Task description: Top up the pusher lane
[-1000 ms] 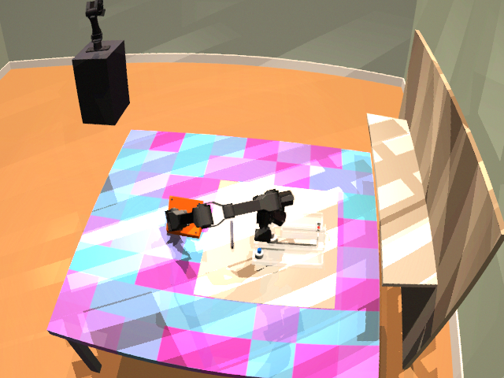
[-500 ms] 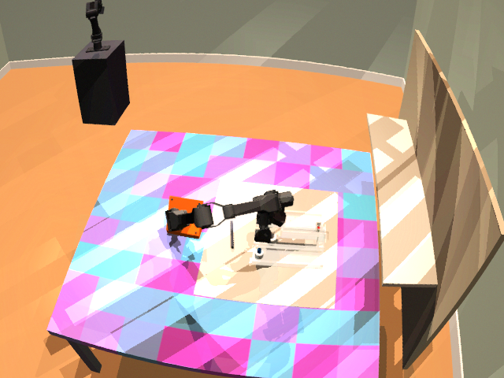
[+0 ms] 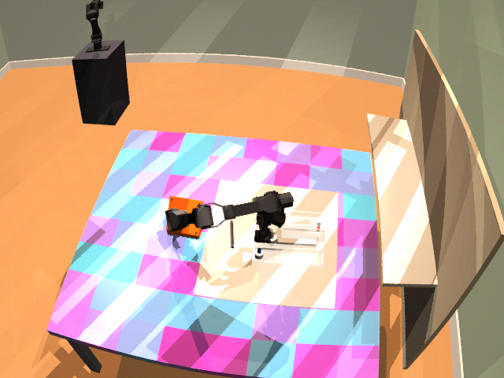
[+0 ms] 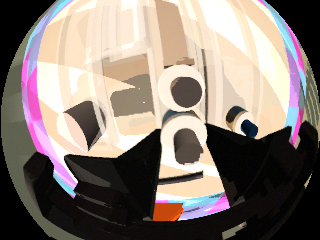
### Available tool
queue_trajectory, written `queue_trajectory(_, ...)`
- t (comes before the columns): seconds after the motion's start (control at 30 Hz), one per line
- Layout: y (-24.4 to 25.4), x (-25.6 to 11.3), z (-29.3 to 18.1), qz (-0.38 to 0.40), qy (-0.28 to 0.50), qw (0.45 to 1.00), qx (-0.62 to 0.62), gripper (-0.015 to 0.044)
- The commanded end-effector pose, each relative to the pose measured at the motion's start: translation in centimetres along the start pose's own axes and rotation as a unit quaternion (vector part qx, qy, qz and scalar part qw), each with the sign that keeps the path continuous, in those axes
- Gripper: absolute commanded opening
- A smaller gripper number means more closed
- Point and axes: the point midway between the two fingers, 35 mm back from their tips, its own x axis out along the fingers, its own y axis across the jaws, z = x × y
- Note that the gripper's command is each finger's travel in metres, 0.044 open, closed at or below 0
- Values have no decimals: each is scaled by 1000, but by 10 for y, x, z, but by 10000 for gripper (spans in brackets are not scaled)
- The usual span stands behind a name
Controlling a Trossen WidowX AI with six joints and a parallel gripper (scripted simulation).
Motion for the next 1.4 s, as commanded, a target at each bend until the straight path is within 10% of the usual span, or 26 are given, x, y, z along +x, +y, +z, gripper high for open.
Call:
queue_trajectory(0.0,-3,3,4,-5,-7,1000,8,0)
queue_trajectory(1.37,-4,11,2,-5,-7,1000,8,0)
